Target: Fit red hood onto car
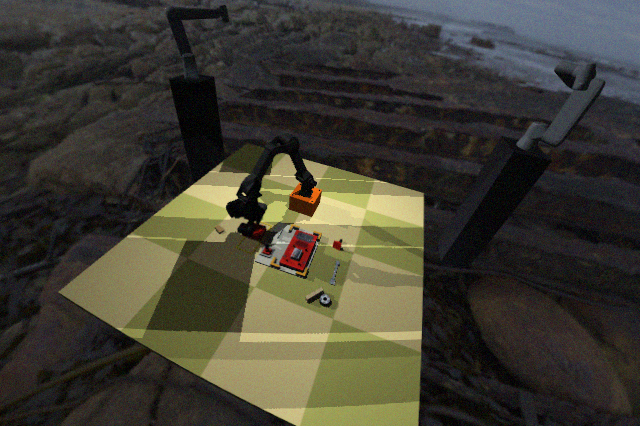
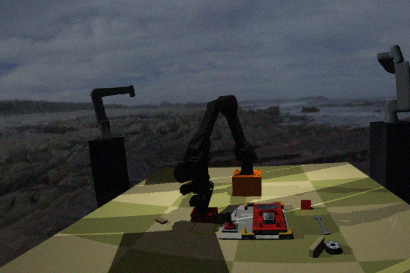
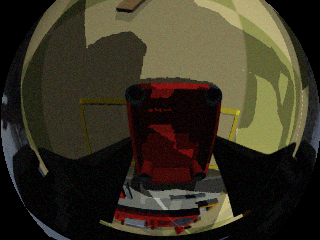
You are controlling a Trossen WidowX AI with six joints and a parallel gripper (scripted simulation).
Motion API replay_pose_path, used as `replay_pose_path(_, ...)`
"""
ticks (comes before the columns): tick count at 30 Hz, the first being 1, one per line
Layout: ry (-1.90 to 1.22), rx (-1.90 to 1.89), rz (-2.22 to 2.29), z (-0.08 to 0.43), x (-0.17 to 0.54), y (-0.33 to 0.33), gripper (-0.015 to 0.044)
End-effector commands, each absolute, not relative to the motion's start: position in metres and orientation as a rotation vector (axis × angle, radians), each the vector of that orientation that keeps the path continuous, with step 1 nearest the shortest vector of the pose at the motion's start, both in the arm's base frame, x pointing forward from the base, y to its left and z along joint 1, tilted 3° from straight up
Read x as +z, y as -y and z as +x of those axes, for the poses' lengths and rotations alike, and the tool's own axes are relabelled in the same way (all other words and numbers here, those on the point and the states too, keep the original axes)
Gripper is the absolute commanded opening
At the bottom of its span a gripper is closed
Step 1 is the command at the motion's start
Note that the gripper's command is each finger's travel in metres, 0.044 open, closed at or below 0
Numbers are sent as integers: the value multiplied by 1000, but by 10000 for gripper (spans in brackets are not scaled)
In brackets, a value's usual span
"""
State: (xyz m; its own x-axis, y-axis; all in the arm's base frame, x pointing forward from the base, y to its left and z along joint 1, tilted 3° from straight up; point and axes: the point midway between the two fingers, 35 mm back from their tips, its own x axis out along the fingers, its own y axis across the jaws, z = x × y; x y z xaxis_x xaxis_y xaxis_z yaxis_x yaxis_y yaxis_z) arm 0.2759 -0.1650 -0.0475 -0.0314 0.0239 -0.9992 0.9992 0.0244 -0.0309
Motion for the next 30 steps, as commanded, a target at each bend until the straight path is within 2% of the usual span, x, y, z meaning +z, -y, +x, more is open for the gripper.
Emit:
replay_pose_path(1,-1246,-1197,1195,279,-34,167,0)
replay_pose_path(21,-1246,-1197,1195,281,29,168,0)
replay_pose_path(30,-1312,-1109,1105,280,23,167,0)
